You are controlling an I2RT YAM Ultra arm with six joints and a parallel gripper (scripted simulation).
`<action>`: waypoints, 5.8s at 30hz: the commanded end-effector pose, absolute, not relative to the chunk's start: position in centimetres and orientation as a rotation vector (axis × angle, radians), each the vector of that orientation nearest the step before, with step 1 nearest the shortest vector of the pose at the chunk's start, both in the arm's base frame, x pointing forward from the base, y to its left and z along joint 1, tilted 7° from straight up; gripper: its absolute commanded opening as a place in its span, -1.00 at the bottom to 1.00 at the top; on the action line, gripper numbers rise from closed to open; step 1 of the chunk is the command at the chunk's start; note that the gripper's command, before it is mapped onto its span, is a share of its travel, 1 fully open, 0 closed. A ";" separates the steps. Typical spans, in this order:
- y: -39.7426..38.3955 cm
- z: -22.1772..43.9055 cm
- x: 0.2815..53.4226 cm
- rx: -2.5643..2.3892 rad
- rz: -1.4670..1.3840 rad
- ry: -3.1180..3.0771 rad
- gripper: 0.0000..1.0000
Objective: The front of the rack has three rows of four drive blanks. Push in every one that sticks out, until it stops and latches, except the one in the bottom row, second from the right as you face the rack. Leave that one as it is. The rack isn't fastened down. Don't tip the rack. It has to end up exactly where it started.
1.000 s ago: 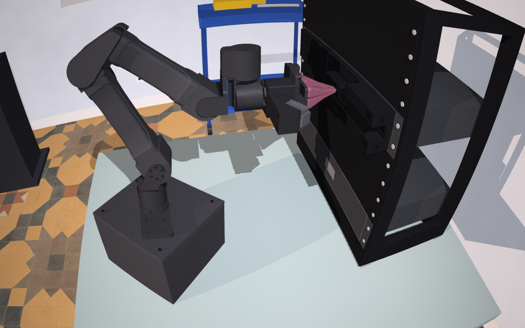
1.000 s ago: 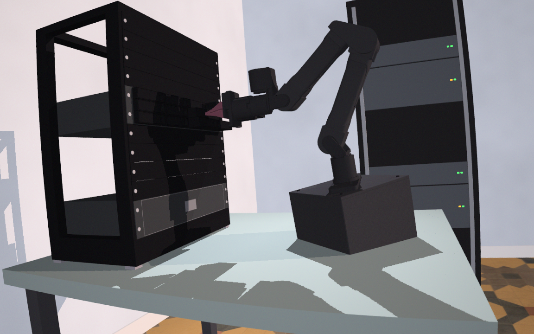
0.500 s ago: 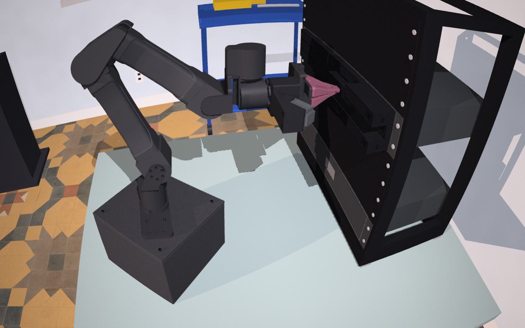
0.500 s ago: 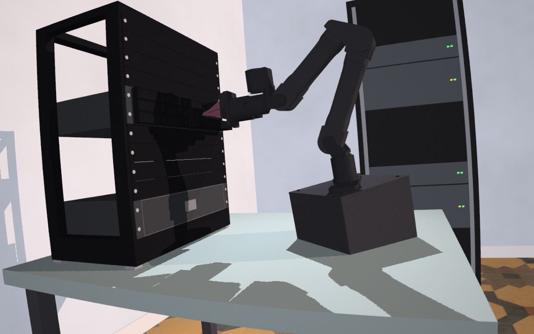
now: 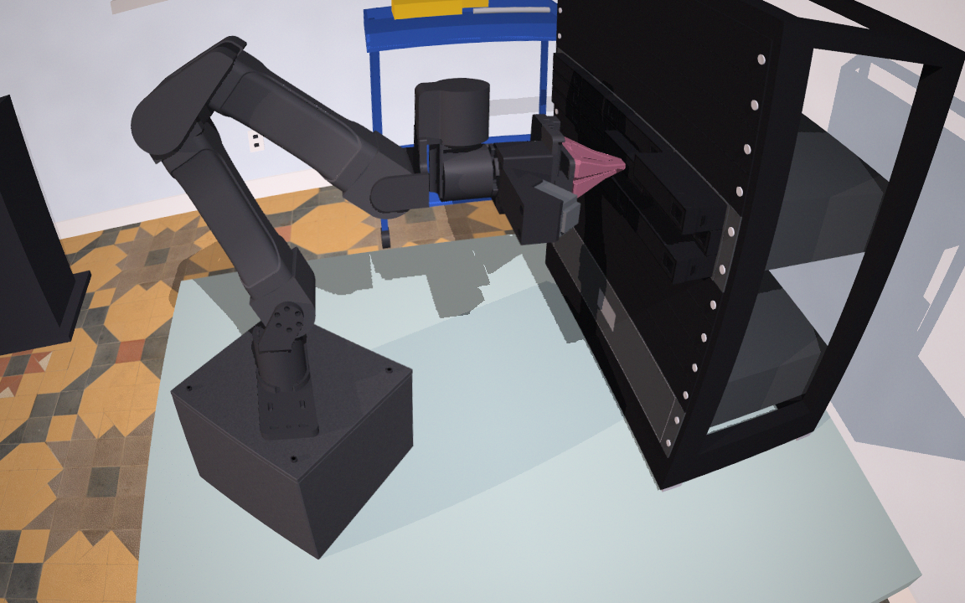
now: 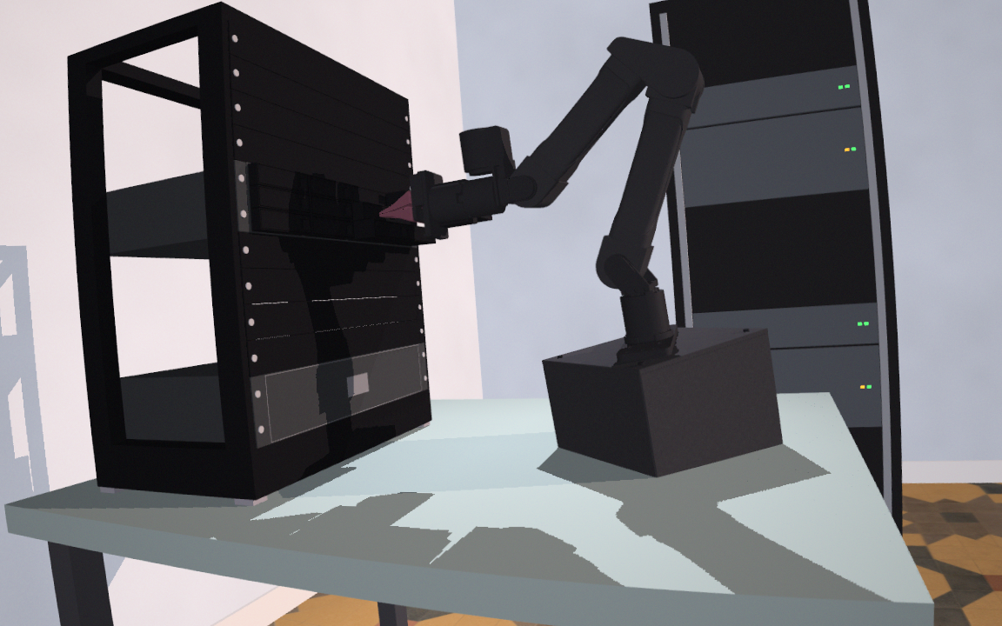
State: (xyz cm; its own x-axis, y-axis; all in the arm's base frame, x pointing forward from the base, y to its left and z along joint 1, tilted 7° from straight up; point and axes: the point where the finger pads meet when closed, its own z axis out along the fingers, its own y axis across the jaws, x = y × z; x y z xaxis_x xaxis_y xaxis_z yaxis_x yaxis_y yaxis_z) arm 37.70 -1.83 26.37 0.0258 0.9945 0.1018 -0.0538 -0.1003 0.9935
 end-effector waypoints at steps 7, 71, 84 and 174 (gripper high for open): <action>-1.3 28.6 38.6 1.197 1.313 1.083 -1.00; -1.1 29.2 39.4 1.196 1.315 1.085 -1.00; -1.0 29.4 39.6 1.195 1.316 1.087 -1.00; -0.9 30.2 40.4 1.195 1.316 1.086 -1.00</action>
State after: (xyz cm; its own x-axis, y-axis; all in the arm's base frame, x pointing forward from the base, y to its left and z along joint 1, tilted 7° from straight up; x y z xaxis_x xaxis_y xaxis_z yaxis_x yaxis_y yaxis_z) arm 39.44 -1.86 26.56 0.0427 0.9939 0.1021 -0.0123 -0.1017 0.9947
